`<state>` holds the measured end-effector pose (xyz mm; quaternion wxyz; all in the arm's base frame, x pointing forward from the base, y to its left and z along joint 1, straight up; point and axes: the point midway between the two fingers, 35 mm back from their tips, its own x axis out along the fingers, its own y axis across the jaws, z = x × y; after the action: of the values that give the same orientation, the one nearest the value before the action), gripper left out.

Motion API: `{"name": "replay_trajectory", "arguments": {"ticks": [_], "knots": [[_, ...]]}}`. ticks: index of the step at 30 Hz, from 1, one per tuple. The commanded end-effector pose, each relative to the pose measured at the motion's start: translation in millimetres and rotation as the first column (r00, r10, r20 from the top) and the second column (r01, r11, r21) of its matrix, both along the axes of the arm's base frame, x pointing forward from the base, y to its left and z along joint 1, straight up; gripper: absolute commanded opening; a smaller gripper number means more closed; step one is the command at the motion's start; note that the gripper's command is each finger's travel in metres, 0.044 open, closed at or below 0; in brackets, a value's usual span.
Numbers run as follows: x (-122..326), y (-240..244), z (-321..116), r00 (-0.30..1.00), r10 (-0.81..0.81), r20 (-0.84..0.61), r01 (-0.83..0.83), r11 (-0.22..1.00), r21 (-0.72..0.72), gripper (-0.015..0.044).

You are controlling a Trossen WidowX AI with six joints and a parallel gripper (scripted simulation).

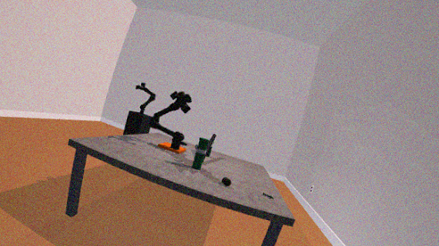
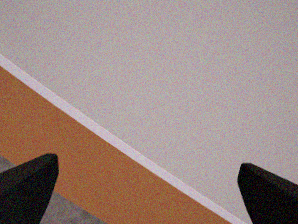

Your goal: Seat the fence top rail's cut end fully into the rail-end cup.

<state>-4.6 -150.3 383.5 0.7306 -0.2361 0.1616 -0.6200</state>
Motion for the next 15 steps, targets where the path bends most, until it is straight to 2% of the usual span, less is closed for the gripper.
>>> {"name": "replay_trajectory", "arguments": {"ticks": [1,5,8,11,15], "knots": [[3,0,1,1.0,0.009,-0.003,-0.009,1.0,-0.004,0.0426],[57,11,16,0.979,0.194,-0.069,-0.197,0.979,-0.049,0.044],[106,25,15,0.921,0.367,-0.13,-0.372,0.928,-0.016,0.044],[152,42,3,0.83,0.531,-0.171,-0.524,0.847,0.086,0.044],[201,69,-28,0.683,0.711,-0.167,-0.649,0.696,0.306,0.044]]}}
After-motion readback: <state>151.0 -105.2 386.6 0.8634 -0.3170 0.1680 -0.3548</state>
